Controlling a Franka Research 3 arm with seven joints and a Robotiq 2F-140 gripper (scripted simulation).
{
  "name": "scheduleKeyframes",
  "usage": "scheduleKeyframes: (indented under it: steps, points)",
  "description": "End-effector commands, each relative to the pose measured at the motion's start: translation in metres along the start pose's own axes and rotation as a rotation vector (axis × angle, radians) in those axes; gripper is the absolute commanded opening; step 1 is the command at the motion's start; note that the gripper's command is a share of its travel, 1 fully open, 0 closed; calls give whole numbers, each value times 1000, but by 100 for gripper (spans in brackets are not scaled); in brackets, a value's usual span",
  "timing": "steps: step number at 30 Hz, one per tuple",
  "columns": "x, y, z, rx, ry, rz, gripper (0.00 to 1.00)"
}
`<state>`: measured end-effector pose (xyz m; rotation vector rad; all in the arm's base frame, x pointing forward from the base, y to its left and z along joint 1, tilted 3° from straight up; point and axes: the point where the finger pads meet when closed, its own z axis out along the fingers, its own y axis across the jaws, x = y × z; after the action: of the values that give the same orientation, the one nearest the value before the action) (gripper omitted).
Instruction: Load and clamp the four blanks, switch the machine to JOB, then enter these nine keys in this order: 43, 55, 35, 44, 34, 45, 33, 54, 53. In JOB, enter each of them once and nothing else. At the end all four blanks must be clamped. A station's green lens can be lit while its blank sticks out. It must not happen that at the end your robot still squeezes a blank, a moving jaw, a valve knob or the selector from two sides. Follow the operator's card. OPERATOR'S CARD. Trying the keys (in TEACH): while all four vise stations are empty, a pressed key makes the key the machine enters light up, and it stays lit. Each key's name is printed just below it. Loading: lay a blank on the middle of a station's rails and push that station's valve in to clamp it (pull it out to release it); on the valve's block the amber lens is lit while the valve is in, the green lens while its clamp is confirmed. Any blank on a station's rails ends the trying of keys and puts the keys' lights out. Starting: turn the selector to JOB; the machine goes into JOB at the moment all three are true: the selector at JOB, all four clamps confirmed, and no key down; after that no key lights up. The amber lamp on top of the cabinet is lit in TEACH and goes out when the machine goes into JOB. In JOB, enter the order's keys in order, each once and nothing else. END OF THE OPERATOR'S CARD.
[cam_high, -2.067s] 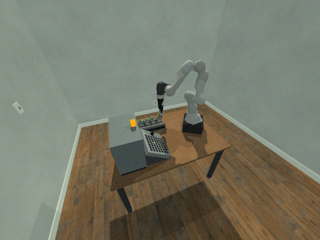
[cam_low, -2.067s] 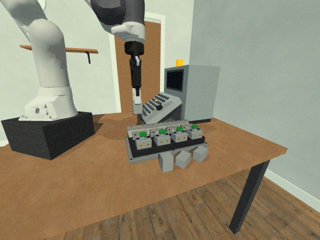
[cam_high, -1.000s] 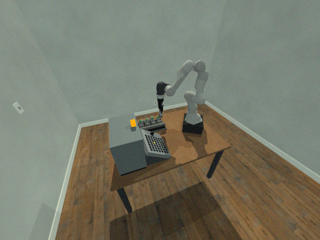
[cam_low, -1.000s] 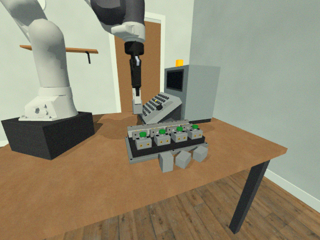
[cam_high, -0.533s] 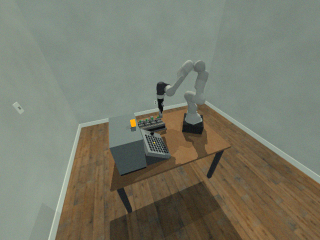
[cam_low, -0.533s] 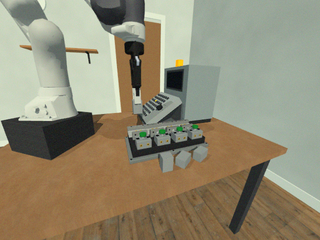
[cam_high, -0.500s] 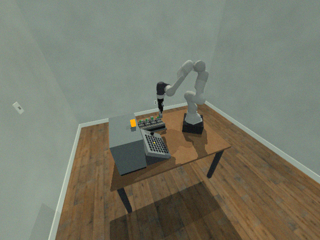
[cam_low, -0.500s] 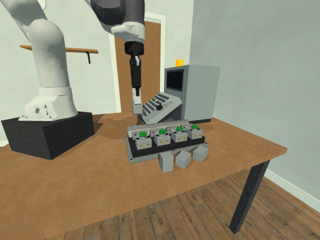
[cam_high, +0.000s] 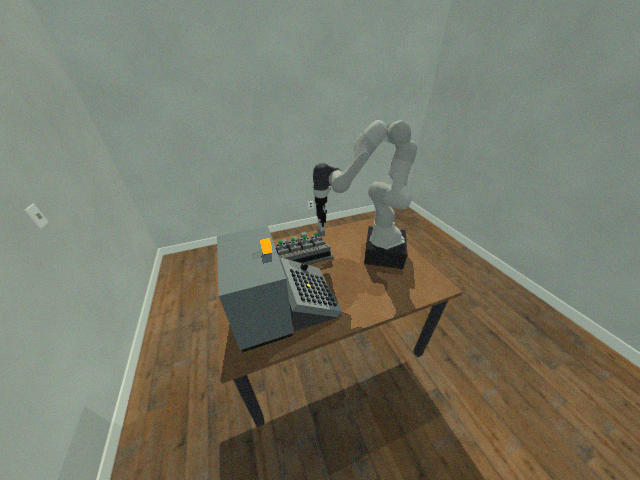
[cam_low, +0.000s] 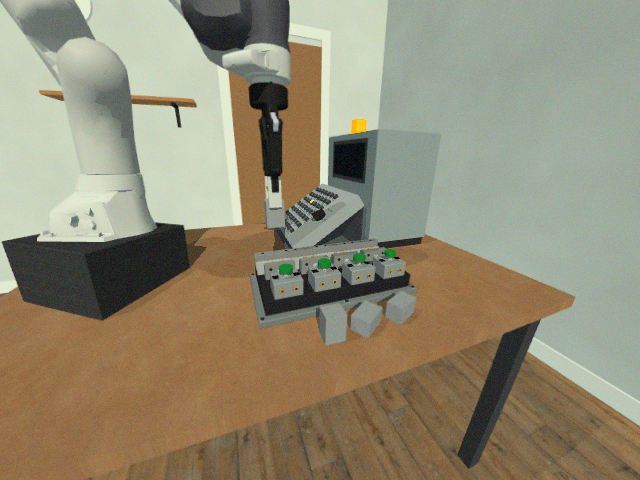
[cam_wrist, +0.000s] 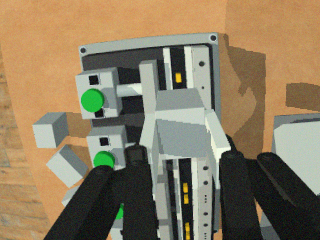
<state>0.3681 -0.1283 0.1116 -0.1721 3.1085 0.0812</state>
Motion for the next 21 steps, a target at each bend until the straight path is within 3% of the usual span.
scheduleKeyframes:
  steps: [1, 21]
  points:
    - [-2, 0, 0, 1, -3, 8, 0]
    - [-2, 0, 15, 1, -3, 12, 0]
